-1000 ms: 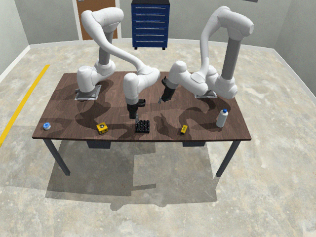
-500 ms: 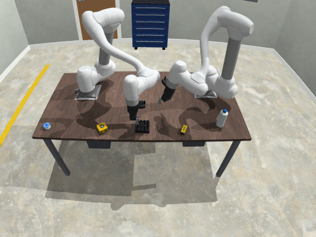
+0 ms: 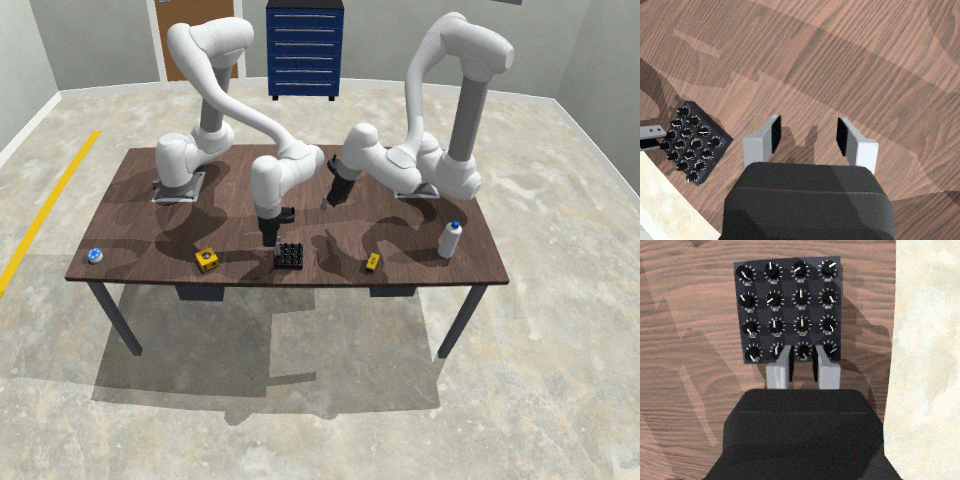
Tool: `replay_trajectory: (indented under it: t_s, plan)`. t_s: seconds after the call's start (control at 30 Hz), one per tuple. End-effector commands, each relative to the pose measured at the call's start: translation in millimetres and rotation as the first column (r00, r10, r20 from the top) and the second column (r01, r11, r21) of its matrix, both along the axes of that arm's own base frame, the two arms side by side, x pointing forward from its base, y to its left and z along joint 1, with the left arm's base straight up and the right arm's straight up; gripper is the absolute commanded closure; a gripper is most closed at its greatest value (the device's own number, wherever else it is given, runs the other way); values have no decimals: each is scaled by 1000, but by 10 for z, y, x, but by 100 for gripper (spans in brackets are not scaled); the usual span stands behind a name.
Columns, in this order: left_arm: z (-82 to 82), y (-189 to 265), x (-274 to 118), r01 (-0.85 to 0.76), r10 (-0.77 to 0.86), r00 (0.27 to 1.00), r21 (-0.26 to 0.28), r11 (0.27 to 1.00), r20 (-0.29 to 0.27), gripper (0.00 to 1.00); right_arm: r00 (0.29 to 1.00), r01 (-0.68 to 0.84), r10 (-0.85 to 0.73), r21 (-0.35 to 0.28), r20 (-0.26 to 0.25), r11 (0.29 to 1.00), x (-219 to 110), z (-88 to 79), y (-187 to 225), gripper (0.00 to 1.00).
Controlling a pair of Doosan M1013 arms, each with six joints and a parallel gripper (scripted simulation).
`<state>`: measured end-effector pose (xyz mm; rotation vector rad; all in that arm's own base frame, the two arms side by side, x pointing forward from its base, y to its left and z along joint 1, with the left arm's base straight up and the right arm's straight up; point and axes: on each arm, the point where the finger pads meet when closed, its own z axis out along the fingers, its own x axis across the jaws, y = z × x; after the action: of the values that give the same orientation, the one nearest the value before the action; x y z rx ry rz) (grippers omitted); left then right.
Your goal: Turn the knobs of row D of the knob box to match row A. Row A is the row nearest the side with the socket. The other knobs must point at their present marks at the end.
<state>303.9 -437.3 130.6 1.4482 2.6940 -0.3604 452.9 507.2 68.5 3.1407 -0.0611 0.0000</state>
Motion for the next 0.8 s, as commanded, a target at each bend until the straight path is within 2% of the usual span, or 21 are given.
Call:
replay_trajectory:
  t_s: [0.0, 0.77]
  plan:
    - [6, -3, 3, 0, 0, 1000, -1, 1000, 1, 0, 1000, 0, 0, 1, 1, 1000, 3, -15, 5, 54]
    - [6, -3, 3, 0, 0, 1000, -1, 1000, 1, 0, 1000, 0, 0, 1, 1, 1000, 2, -62, 6, 54]
